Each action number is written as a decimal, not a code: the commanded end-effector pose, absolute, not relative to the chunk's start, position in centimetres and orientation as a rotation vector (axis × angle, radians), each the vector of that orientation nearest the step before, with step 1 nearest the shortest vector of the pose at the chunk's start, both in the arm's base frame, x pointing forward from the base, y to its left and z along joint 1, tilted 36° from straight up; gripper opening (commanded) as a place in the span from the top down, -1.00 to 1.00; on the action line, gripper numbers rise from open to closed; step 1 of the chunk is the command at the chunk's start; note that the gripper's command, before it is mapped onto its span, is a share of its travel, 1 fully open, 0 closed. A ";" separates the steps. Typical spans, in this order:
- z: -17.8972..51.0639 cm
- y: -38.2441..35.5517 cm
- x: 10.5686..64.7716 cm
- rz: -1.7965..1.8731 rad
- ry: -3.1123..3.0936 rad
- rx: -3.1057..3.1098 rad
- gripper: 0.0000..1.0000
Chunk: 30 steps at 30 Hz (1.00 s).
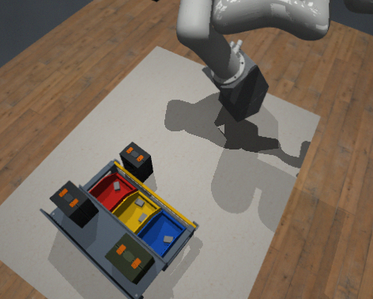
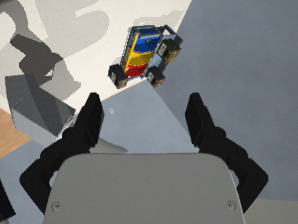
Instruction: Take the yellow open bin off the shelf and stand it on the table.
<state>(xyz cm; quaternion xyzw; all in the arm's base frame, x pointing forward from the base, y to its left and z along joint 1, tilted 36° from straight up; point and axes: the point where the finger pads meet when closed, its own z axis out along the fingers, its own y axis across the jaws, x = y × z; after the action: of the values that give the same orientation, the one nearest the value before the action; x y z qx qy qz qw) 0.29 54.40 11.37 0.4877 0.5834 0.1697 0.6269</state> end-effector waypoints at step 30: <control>11.5 54.4 0.2 0.644 1.442 1.194 -1.00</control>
<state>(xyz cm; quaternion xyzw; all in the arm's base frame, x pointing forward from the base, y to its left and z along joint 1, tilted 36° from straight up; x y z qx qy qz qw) 0.29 54.40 11.37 0.4877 0.5834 0.1697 0.6269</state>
